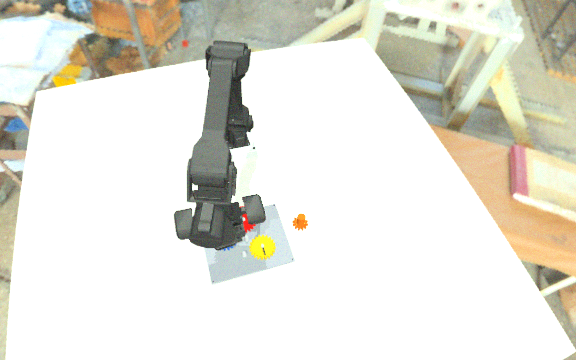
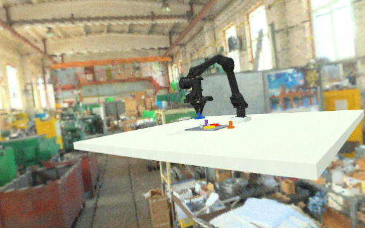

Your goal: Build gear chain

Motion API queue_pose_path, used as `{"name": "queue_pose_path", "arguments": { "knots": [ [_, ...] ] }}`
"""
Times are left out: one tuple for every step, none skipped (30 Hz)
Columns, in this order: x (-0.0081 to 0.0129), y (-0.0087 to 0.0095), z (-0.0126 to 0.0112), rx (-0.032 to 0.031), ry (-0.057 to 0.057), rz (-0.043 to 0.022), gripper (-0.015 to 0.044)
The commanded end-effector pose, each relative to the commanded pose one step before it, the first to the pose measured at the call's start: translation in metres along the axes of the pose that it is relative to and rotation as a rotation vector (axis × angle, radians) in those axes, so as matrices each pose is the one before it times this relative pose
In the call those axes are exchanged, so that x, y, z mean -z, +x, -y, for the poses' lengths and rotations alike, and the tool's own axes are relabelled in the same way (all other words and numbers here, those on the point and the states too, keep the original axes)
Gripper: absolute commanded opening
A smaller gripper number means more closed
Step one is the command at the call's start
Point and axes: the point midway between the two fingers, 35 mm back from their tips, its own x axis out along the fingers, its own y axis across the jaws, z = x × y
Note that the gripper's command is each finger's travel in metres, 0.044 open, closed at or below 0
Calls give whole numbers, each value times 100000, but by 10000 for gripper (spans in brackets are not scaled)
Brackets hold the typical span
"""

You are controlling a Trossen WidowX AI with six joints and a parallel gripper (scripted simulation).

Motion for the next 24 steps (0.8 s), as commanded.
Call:
{"name": "queue_pose_path", "arguments": {
  "knots": [
    [-44,210,-81,-410,2563,124,0],
    [-1,148,-13,-2,6,0,0],
    [4,123,-9,-1,-403,0,0],
    [7,125,-6,-1,-648,-1,0],
    [8,112,-3,-1,-699,-1,0],
    [10,116,0,-1,-764,-1,0],
    [11,128,2,0,-833,-1,0],
    [11,142,6,0,-870,-1,0],
    [11,150,9,0,-824,-1,0],
    [9,152,11,0,-701,-1,0],
    [6,152,13,1,-541,-1,0],
    [2,152,14,1,-360,0,0],
    [-1,151,13,1,-165,0,0],
    [-5,149,12,1,40,0,0],
    [-7,144,10,0,238,1,0],
    [-9,139,7,0,420,1,0],
    [-11,136,4,0,593,1,0],
    [-12,138,1,-1,775,1,0],
    [-12,143,-3,-1,969,1,0],
    [-11,148,-6,-1,1167,1,0],
    [-10,153,-9,-2,1349,1,0],
    [-7,155,-12,-2,1502,1,0],
    [-3,156,-14,-2,1623,0,0],
    [1,156,-14,-2,1712,0,0]
  ]
}}
